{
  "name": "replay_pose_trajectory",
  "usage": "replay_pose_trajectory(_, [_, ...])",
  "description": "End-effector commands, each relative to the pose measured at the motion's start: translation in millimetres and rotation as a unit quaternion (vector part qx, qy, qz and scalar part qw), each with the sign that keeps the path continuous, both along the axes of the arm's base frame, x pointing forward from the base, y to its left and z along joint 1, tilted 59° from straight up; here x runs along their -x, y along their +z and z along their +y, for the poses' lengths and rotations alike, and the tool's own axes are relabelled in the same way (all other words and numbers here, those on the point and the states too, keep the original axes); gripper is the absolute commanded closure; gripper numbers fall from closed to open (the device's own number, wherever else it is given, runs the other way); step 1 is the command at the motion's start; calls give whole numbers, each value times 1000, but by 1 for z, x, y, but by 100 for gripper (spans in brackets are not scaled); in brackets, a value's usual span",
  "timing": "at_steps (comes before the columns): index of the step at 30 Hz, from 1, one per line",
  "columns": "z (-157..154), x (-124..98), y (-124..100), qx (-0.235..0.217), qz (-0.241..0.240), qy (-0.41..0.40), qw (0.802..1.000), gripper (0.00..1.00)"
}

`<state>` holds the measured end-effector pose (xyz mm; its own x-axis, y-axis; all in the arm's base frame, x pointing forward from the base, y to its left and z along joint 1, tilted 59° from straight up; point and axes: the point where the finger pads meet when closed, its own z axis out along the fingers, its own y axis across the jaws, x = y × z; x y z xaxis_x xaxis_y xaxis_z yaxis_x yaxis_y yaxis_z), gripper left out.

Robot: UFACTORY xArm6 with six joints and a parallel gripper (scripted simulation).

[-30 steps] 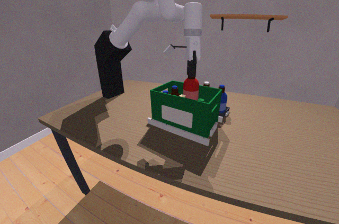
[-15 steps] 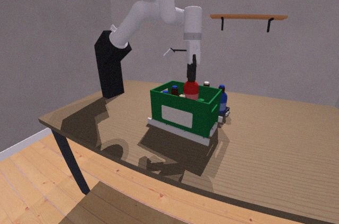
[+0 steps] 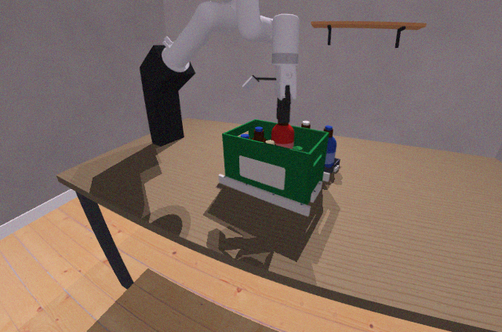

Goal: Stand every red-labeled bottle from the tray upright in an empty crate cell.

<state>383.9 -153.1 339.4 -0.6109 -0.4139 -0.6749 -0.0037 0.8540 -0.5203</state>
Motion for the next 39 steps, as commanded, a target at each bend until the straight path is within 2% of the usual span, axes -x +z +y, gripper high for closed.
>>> replay_pose_trajectory(1, [-1,-2,0,1,-2,0,1000,100])
replay_pose_trajectory(39, [-2,-6,-2,1,-2,0,1000,100])
